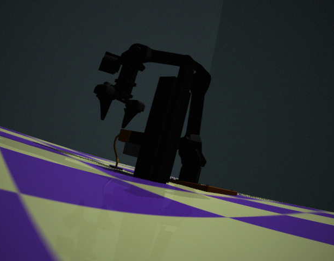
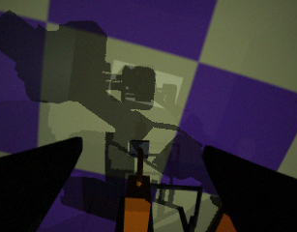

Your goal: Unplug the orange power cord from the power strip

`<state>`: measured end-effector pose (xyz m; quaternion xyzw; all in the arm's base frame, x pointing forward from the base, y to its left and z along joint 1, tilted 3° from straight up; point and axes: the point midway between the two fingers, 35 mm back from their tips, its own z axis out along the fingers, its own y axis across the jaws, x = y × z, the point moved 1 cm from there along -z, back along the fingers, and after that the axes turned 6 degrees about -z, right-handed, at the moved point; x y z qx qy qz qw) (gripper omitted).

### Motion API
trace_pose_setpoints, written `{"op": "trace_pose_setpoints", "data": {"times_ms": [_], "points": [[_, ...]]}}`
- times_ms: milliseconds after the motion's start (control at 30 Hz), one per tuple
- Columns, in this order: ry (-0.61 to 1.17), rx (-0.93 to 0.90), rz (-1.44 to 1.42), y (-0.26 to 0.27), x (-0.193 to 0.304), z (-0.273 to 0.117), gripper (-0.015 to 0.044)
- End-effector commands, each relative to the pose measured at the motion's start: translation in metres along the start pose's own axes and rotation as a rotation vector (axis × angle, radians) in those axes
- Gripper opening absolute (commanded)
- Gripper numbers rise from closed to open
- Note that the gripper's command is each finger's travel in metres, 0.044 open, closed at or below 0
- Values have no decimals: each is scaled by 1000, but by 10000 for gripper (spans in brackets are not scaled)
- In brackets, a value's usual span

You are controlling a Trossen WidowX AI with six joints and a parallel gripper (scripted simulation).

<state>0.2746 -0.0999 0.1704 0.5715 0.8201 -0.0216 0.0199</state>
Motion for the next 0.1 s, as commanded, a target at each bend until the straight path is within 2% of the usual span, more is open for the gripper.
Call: {"op": "trace_pose_setpoints", "data": {"times_ms": [0,67], "points": [[-2,2,-5,0,-1,0,440],[-2,2,-5,0,-1,0,440]]}}
